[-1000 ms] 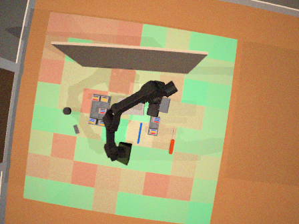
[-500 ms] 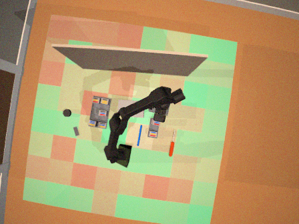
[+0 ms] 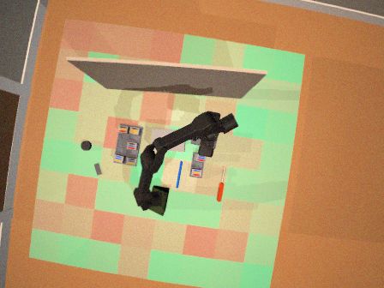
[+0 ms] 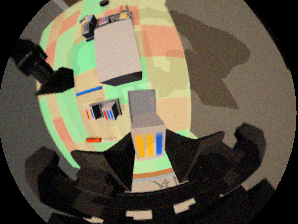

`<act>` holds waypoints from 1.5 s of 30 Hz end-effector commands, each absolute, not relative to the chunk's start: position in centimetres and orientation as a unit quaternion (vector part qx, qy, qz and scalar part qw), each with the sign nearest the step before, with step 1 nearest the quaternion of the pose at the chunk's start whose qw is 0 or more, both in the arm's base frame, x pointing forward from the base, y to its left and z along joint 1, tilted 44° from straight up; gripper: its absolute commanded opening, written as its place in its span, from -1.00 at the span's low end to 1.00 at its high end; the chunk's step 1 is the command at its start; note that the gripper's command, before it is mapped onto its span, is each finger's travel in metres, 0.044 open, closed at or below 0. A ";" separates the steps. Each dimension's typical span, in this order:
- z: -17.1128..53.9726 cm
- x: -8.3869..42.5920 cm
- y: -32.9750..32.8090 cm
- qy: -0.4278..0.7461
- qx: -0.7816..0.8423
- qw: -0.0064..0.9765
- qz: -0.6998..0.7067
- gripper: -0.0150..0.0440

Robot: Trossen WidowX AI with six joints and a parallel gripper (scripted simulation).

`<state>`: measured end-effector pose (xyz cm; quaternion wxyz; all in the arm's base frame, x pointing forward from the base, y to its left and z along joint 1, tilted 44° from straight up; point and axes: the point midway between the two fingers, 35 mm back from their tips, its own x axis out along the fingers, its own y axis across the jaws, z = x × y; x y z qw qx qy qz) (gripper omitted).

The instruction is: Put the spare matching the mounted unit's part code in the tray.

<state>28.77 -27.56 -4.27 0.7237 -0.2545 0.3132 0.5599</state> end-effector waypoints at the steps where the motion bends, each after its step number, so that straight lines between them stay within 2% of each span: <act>1: -4.7 28.9 -27.3 0.313 -0.251 0.726 0.559 -0.49; 45: -7.4 29.9 -25.2 0.313 -0.251 0.726 0.558 -0.49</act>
